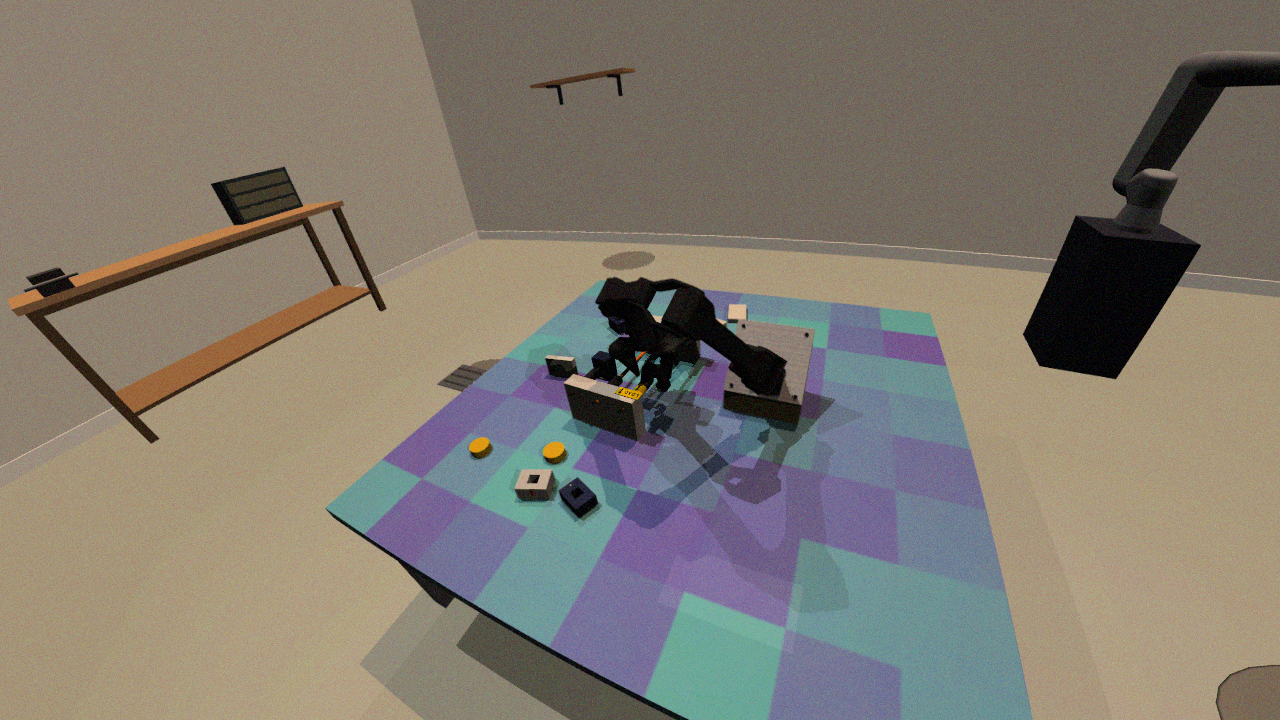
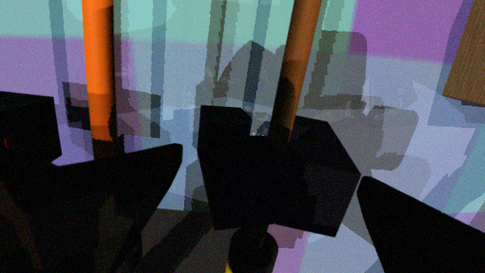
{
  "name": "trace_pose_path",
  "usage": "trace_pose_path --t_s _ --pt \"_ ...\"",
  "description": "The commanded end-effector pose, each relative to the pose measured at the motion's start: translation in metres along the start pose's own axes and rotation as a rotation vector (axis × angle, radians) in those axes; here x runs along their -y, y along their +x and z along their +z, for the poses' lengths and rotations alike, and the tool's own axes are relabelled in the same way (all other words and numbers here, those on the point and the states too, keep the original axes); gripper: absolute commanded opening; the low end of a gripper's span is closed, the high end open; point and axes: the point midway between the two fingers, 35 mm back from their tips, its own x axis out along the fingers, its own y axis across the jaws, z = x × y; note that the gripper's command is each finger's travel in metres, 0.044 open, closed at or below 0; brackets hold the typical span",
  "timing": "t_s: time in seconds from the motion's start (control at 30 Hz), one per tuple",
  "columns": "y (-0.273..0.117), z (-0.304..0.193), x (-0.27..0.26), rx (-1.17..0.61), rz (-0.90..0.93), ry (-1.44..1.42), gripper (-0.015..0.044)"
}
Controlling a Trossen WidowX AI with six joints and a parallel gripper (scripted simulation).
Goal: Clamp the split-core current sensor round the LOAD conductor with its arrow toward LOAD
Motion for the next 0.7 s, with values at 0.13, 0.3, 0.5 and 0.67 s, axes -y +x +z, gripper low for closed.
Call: trace_pose_path --t_s 0.13,0.3,0.5,0.67 --pt "0.005 0.003 0.002 0.002 -0.047 0.007 0.0440" --pt "0.013 0.004 0.003 0.002 -0.054 0.006 0.0440" --pt "0.022 0.004 0.004 0.002 -0.067 0.006 0.0440" --pt "0.027 0.004 0.008 0.002 -0.081 0.006 0.0440"
